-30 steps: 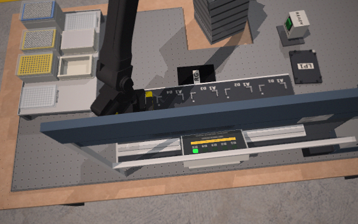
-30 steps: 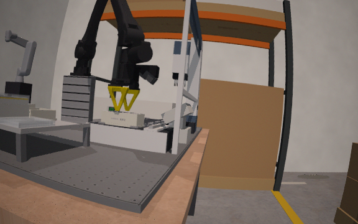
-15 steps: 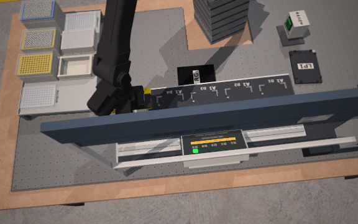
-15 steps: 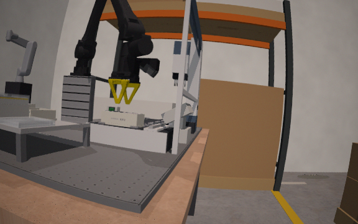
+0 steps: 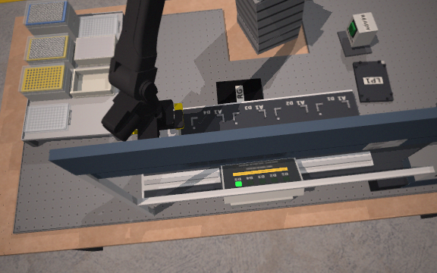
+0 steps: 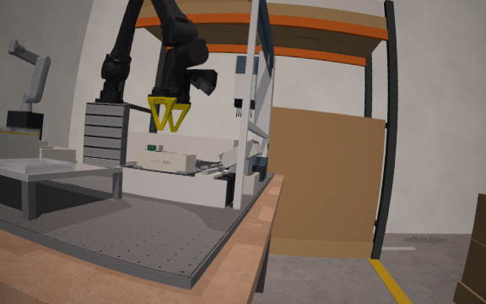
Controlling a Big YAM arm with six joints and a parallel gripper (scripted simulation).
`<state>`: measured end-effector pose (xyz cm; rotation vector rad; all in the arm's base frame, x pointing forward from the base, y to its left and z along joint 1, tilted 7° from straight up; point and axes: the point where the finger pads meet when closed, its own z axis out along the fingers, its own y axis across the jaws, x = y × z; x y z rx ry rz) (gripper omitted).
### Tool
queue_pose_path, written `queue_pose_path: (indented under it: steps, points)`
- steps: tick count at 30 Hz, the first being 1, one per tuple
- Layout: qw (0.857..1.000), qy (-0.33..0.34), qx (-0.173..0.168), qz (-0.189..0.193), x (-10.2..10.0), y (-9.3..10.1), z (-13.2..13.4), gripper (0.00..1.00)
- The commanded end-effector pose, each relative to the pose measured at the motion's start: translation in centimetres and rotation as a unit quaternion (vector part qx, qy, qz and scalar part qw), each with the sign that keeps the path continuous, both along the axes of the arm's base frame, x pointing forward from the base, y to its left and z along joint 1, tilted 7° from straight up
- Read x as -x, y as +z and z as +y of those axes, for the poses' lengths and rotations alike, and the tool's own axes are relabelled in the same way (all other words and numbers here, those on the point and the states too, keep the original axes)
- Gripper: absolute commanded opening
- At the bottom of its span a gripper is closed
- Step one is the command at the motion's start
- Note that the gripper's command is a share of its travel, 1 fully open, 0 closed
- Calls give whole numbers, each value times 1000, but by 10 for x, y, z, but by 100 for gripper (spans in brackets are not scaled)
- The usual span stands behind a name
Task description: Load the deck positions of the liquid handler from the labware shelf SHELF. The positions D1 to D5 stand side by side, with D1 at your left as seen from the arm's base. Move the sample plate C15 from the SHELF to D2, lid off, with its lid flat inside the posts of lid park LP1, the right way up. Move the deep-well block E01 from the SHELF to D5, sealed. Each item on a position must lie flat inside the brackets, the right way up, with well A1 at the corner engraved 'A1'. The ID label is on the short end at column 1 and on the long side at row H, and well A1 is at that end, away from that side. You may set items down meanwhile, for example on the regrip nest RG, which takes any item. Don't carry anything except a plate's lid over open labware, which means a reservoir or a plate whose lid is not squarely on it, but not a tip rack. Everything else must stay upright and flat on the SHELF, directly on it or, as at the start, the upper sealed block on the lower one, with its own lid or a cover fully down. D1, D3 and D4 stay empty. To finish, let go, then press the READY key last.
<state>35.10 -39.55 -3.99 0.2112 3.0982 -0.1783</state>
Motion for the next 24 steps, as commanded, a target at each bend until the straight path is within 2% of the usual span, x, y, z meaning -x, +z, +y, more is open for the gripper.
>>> queue_pose_path:
  steps: [1, 14, 16, 17, 24]
  points:
    - [999, 4, 25, -23, -22, 35, -9, 100]
    - [999, 4, 30, -28, -25, 61, -10, 100]
    - [999, 4, 30, -28, -25, 61, -10, 100]
    - [1000, 4, 22, -20, -18, 55, -3, 100]
    - [999, 4, 30, -28, -24, 75, -8, 100]
